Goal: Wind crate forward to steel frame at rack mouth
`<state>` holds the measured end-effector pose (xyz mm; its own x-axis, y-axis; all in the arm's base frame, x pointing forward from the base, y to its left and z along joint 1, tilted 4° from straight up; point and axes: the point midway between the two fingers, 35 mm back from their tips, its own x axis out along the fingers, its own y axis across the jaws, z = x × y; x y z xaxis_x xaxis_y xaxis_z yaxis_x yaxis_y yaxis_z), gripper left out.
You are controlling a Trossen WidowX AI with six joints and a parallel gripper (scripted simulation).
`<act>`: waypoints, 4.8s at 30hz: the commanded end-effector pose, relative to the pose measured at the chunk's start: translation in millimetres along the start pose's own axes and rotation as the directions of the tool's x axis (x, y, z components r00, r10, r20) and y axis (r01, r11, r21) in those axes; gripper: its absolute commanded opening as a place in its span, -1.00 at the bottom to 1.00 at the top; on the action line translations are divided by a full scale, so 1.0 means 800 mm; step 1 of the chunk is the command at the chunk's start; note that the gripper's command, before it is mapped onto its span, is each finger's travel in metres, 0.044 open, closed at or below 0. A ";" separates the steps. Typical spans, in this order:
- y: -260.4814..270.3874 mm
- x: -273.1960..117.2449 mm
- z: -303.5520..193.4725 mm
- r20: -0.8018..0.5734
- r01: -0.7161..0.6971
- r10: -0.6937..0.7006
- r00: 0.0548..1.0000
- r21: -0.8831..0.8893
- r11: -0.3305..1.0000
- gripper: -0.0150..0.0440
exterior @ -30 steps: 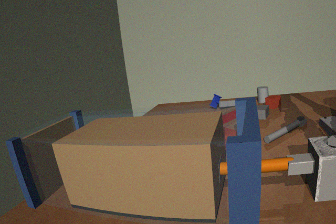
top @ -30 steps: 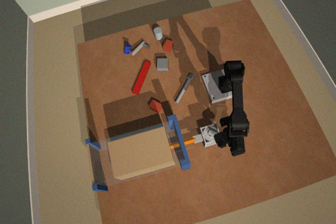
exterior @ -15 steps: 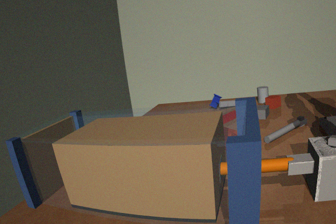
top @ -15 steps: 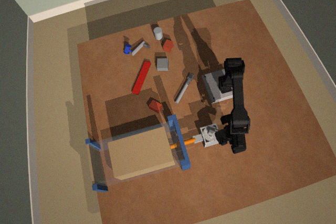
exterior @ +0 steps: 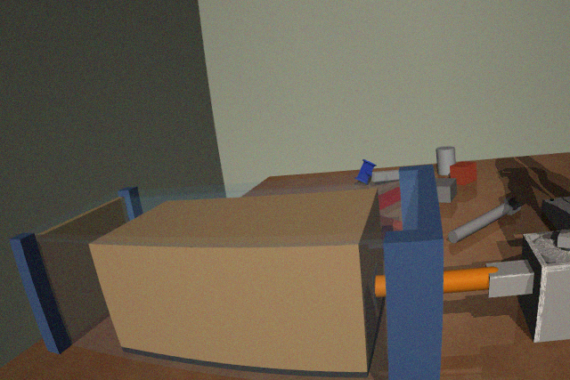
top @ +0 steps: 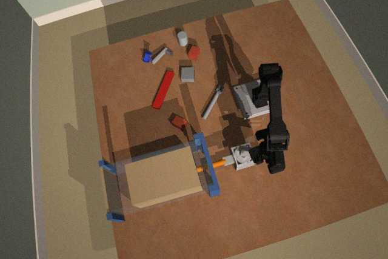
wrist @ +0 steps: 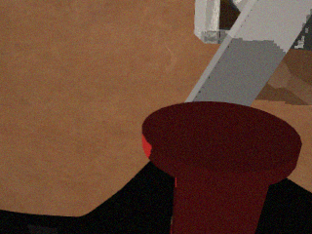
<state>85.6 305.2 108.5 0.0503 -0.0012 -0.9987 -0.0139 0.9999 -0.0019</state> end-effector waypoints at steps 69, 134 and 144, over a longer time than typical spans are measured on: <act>-0.119 -0.001 0.003 -0.017 0.045 -0.045 0.999 -0.001 0.999 -0.49; -0.172 -0.002 0.065 -0.013 0.049 -0.049 0.999 -0.001 0.999 -0.49; -0.176 -0.003 0.077 -0.012 0.049 -0.049 0.999 -0.001 0.999 -0.49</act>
<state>134.9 170.2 114.3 0.0075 -0.0336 -0.9994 -0.0333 0.9989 -0.0339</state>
